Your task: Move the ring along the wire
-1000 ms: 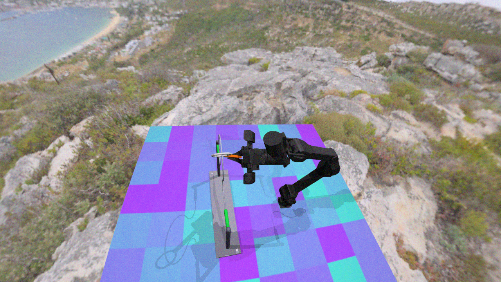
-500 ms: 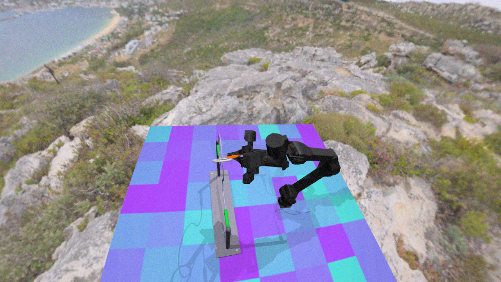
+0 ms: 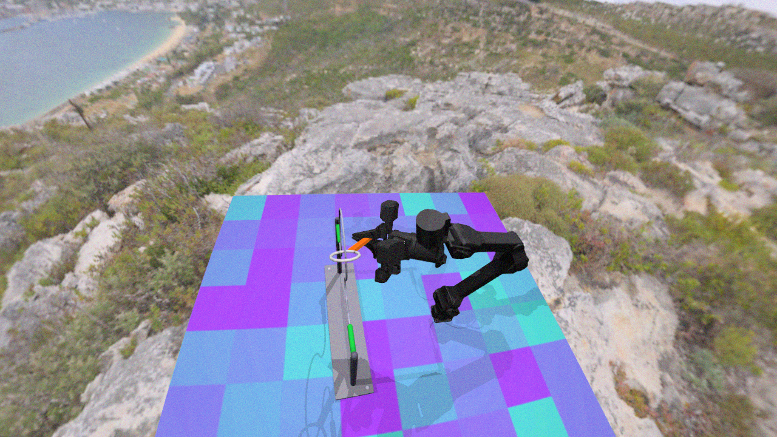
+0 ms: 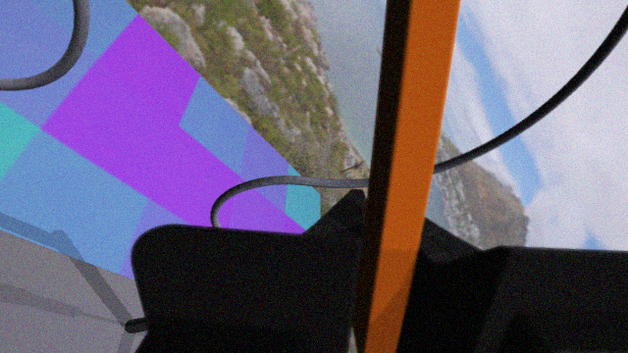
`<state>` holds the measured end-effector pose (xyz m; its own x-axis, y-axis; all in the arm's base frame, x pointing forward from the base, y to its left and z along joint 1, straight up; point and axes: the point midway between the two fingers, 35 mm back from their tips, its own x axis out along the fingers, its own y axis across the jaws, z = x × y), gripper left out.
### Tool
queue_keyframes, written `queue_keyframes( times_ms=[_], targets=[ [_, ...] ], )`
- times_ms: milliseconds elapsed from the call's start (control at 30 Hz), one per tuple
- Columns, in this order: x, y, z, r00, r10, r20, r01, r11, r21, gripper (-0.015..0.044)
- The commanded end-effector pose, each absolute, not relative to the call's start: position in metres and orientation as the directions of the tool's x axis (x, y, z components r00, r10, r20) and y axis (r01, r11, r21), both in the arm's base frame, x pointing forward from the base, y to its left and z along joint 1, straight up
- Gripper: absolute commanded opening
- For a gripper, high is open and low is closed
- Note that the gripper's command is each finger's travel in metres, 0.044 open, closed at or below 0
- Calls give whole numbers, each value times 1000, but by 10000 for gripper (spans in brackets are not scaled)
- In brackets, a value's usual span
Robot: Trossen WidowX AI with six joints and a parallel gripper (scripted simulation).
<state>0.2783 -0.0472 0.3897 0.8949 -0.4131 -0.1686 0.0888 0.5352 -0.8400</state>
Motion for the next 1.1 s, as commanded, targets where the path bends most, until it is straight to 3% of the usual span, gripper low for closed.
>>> queue_keyframes(
  times_ms=[0,1067],
  targets=[
    [277,-49,392,893,-428,-138,96,482,-871,-150],
    [277,-54,405,891,-450,67,123,97,-988,-150]
  ],
)
